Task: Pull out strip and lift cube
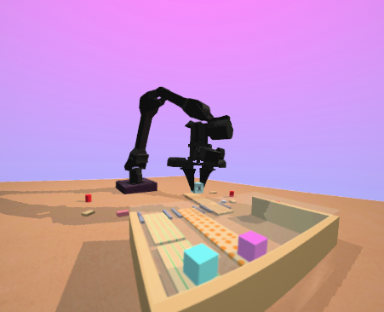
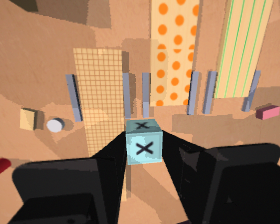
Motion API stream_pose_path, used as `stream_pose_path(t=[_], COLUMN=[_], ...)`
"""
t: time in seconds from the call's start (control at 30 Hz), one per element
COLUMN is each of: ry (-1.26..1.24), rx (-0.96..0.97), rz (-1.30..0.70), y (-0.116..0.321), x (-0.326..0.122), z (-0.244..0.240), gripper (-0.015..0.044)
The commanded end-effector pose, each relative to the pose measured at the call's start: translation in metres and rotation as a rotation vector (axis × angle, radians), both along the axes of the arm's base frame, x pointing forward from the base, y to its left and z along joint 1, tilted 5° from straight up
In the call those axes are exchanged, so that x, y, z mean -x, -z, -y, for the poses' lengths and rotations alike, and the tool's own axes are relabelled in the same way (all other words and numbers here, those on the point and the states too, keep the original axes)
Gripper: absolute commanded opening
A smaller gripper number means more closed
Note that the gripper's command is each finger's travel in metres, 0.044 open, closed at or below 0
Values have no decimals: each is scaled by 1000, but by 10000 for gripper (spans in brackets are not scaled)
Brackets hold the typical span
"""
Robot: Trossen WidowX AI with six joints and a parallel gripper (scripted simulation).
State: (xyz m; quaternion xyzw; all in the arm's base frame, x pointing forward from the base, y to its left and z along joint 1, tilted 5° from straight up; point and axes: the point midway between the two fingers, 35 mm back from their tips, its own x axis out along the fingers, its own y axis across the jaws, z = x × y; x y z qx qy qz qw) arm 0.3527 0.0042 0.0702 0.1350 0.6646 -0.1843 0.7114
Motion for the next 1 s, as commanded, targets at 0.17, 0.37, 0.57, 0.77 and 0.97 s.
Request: stream_pose_path(t=[0.17, 0.37, 0.57, 0.77, 0.97], ry=[6, 9, 9, 9, 9], rx=[-5, -6, -6, -6, -6], rz=[6, 4, 4, 4, 4], y=[0, 2, -19, -34, -34], x=[34, 51, 51, 53, 53], z=[-1, -1, -2, -3, -3], gripper=[0, 0, 0, 0, 0])
